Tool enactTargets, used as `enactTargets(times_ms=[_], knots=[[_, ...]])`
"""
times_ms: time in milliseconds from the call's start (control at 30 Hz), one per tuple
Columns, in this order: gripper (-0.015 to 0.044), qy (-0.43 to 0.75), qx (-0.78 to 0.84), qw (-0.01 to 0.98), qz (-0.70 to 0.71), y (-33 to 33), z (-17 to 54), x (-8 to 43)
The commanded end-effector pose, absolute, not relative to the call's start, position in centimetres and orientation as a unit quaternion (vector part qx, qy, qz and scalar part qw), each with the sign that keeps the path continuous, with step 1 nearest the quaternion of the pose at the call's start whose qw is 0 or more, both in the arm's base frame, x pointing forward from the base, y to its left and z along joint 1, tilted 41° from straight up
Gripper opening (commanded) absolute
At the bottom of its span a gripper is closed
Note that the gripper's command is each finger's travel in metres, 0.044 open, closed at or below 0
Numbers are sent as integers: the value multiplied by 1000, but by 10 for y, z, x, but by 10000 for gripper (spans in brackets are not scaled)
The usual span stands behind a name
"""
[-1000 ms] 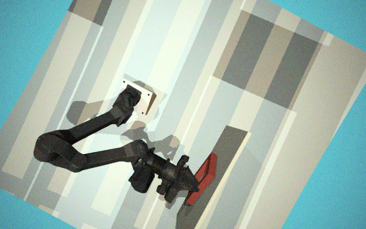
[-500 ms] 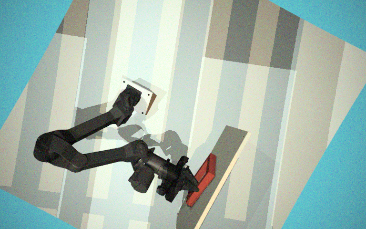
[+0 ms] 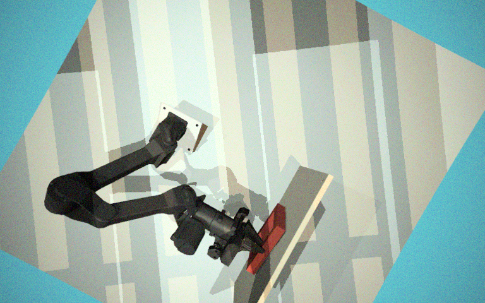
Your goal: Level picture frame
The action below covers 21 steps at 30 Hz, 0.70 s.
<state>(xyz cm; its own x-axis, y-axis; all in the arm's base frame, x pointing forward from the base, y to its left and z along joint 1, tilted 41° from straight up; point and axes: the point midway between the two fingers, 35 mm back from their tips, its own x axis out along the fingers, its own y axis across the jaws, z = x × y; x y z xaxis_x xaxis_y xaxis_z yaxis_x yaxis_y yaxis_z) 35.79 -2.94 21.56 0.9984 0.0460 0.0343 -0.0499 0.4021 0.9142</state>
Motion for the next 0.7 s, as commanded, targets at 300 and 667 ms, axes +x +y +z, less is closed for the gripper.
enactTargets(times_ms=[300, 667], knots=[[0, -4, 515, 857, 28, -29, 216, 358], [0, -5, 490, 871, 27, -28, 217, 358]])
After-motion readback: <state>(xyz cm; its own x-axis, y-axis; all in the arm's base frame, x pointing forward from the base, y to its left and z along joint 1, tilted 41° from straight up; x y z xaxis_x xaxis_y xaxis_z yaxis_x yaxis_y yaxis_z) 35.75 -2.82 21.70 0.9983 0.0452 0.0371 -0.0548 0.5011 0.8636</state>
